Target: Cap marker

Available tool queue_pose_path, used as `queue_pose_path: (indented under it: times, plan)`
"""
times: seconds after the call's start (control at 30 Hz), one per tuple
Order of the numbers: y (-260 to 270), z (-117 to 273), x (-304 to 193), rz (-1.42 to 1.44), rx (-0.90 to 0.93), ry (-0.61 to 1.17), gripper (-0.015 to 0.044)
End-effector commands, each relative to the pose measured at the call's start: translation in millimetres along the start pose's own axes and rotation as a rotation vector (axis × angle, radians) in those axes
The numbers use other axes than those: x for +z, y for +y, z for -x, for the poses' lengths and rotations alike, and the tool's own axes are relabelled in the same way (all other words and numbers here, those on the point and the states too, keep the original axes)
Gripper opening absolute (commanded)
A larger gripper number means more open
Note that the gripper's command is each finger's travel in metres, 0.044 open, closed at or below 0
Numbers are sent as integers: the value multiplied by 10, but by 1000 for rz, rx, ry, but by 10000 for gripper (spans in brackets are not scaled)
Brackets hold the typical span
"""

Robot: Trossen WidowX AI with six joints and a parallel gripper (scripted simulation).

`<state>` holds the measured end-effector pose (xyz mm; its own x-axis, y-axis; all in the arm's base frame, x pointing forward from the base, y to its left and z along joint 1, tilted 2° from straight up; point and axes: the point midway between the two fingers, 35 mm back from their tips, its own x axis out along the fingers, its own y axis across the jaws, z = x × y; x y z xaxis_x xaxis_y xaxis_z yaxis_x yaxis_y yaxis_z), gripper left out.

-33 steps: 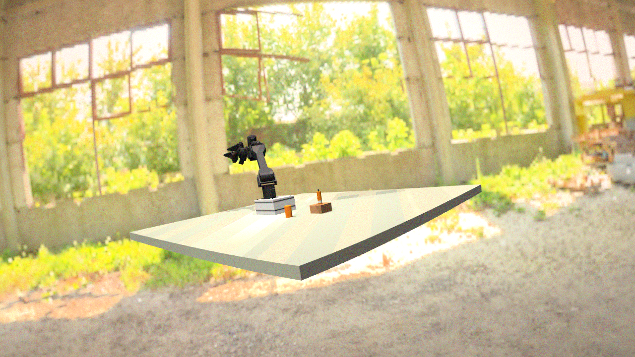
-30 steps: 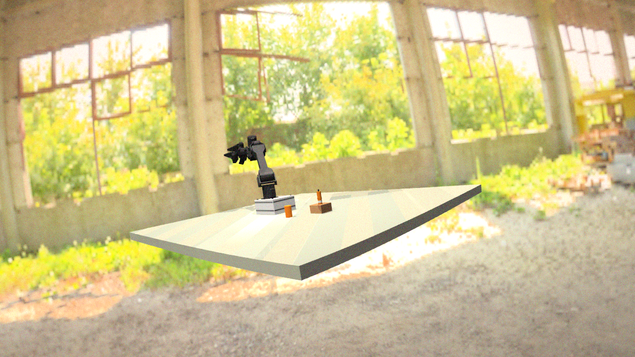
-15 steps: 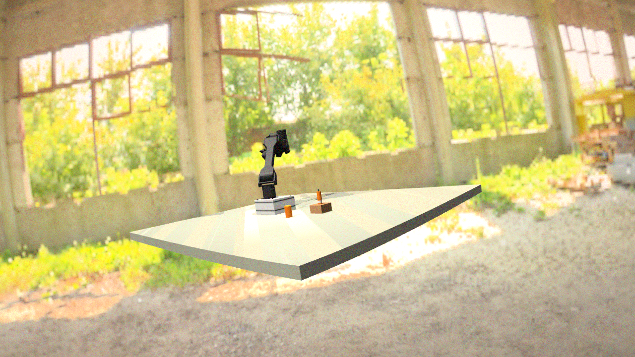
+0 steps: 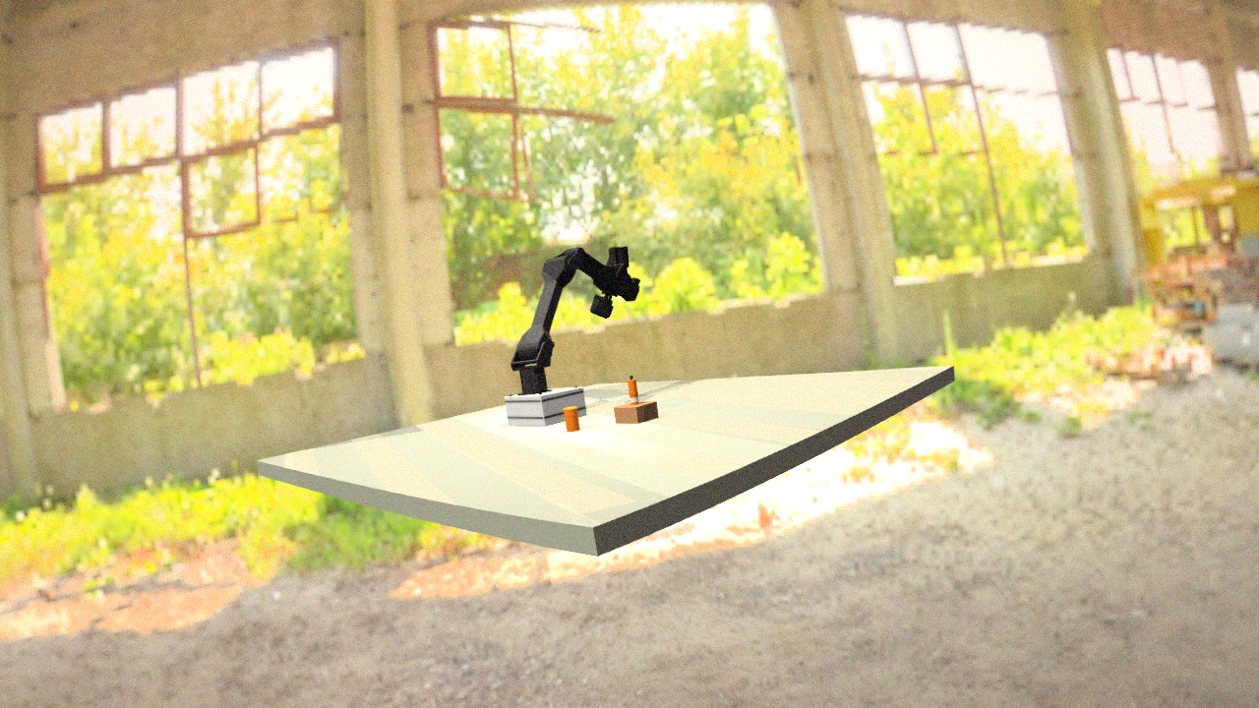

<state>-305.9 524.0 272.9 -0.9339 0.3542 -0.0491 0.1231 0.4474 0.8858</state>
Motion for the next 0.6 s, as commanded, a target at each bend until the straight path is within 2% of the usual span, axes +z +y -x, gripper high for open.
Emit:
queue_pose_path:
  times: [0.0,0.3,0.57]
  plan:
    - [103,348,318,73,14,-114,253]
    - [251,1707,1228,285,-22,-482,253]
    - [134,3053,1695,424,-160,-779,253]
